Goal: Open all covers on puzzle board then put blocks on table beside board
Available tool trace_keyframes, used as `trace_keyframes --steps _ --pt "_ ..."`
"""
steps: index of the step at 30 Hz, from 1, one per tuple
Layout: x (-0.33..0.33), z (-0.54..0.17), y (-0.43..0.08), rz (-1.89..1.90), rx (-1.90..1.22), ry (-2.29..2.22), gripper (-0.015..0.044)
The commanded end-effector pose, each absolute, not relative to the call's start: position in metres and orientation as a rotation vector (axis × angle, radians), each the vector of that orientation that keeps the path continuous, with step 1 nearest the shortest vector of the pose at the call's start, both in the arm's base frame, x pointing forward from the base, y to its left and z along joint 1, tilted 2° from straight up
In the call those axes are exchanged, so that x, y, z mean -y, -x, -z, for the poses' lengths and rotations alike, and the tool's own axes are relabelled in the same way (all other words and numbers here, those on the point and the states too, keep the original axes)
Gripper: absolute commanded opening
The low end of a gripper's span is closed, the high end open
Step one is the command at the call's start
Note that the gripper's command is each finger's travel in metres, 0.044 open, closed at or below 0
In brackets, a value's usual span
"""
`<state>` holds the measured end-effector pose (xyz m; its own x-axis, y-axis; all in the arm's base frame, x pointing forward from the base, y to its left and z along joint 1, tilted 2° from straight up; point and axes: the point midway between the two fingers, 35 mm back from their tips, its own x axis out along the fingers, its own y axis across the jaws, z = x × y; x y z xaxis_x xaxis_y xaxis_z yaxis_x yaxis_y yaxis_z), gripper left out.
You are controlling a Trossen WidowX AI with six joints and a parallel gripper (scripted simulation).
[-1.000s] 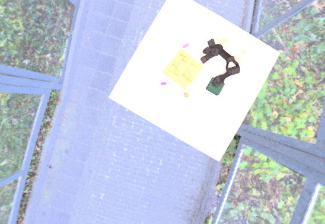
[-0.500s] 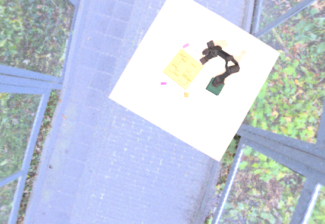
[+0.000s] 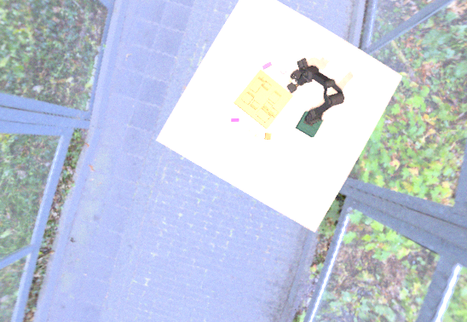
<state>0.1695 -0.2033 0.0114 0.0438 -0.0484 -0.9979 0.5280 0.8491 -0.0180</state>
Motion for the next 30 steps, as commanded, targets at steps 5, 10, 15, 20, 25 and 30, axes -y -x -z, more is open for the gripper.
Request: trace_keyframes --steps 5,10,15,20,25,30 --pt "0.204 -0.022 -0.170 0.459 -1.470 -0.405 0.0440" --pt "0.204 -0.038 -0.170 0.457 -1.471 -0.406 0.0440" --pt "0.203 -0.054 -0.170 0.455 -1.472 -0.407 0.0440" --pt "0.202 -0.070 -0.169 0.453 -1.473 -0.409 0.0440" --pt "0.199 -0.086 -0.167 0.451 -1.474 -0.410 0.0440" --pt "0.199 -0.088 -0.167 0.451 -1.474 -0.409 0.0440"
